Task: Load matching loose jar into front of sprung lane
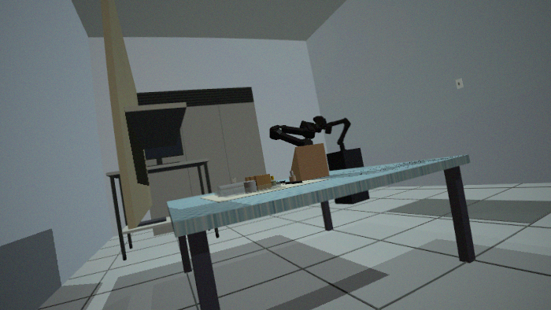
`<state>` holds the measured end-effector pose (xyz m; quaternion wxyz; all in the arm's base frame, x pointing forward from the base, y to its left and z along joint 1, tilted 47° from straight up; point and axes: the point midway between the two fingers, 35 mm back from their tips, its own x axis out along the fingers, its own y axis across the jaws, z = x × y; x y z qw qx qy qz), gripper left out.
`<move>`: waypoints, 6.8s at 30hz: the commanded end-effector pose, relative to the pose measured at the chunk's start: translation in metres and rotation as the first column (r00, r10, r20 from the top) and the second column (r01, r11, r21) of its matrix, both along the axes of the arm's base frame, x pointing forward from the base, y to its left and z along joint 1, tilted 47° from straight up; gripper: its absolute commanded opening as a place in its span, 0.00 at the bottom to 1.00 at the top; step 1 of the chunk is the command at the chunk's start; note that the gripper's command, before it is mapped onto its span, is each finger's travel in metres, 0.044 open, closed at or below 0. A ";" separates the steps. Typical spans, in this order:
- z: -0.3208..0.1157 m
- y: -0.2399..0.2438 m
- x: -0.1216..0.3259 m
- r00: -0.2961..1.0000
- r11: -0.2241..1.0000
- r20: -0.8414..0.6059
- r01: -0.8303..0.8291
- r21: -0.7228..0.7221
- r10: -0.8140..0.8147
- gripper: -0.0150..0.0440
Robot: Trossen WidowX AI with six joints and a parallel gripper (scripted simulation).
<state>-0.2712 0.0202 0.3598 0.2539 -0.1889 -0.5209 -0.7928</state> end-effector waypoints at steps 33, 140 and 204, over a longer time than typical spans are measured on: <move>-0.208 0.335 0.132 0.069 0.240 0.796 0.966 0.097 -0.602 1.00; -0.456 -0.063 0.462 0.234 -0.257 0.107 0.894 0.366 0.966 0.48; -0.385 -0.102 0.554 0.250 -0.272 0.105 0.880 0.390 0.962 0.25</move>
